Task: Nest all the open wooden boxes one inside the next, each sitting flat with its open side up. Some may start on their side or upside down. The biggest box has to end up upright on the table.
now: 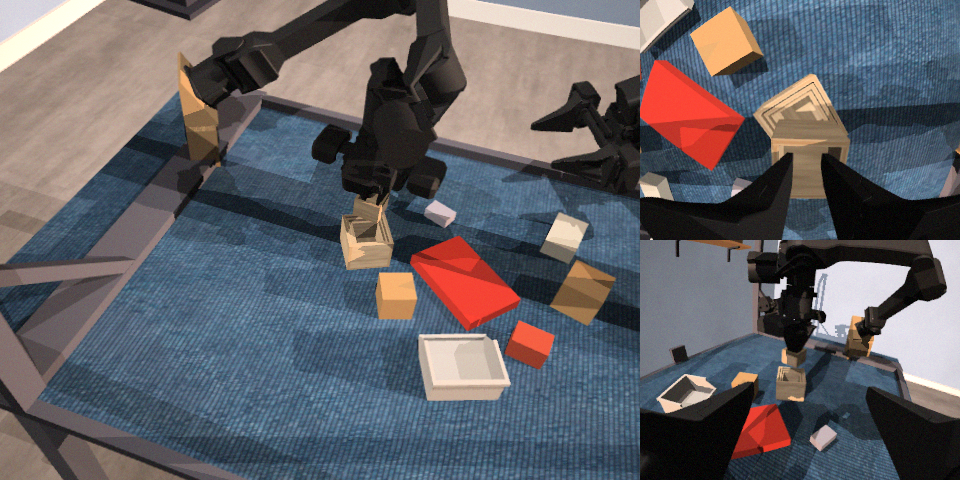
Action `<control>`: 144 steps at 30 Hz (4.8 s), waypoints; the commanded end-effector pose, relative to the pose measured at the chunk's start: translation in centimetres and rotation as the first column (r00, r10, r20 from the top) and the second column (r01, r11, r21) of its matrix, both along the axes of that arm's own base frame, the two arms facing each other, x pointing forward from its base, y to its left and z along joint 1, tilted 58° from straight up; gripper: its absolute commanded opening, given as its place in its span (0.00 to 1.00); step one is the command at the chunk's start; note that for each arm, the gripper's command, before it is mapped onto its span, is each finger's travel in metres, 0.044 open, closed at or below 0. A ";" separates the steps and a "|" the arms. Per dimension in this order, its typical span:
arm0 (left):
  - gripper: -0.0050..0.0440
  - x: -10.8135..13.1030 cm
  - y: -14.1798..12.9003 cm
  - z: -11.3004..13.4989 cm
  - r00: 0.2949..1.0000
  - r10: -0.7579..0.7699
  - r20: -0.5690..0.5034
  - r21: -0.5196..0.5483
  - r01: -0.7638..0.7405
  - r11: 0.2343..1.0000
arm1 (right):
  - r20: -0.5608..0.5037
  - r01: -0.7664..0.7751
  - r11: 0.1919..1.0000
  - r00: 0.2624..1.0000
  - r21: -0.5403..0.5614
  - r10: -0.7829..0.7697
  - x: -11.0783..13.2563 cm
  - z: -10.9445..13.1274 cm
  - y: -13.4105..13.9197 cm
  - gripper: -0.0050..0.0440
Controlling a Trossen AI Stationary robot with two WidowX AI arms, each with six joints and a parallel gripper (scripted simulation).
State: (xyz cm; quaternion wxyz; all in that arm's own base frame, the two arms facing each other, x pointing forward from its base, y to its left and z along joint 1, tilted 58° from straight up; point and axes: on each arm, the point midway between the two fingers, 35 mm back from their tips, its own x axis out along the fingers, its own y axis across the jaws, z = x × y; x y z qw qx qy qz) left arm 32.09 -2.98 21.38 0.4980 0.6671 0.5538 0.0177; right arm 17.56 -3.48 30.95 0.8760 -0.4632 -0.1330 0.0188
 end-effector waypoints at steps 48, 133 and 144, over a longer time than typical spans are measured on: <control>0.44 0.4 0.6 -0.1 0.630 -0.326 -0.705 0.142 0.576 0.805 | -0.002 -0.001 1.000 1.000 0.004 0.001 0.0 -0.1 0.0 0.92; 0.44 3.5 6.0 -4.1 0.629 -0.323 -0.707 0.146 0.576 0.804 | -0.002 -0.001 1.000 1.000 0.004 0.001 0.0 -0.1 0.0 0.92; 0.44 3.5 6.0 -4.2 0.626 -0.324 -0.709 0.144 0.579 0.802 | -0.002 -0.001 1.000 1.000 0.004 0.001 0.0 -0.1 0.0 0.92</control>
